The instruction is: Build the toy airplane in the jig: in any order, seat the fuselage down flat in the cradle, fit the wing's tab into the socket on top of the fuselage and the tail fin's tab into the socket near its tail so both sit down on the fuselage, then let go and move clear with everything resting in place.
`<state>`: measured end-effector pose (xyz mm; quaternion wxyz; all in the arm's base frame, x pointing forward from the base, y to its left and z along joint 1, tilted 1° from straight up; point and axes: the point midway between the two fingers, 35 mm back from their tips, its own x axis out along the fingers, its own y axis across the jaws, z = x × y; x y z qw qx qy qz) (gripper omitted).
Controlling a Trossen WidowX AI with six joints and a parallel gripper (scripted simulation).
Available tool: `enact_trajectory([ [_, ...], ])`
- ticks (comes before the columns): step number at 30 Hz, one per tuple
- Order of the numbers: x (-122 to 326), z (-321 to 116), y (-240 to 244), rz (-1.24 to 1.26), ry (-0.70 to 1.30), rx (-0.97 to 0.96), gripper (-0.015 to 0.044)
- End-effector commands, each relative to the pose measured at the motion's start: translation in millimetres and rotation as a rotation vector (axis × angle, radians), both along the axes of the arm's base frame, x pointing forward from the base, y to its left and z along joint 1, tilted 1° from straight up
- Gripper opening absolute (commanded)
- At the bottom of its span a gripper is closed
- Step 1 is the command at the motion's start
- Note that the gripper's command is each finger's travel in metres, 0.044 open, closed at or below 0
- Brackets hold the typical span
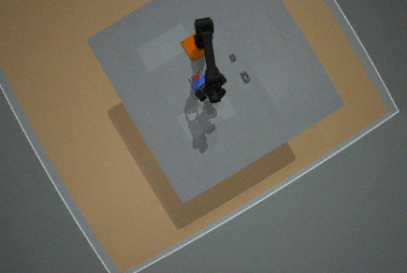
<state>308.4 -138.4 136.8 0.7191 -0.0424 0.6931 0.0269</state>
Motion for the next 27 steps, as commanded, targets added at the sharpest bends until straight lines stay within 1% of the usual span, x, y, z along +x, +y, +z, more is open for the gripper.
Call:
enact_trajectory([
  [1,1.5,-0.4,0.4,0.006,-0.003,0.002,0.0065],
  [27,3.0,-39.9,-0.4,0.006,-0.003,0.002,0.0065],
])
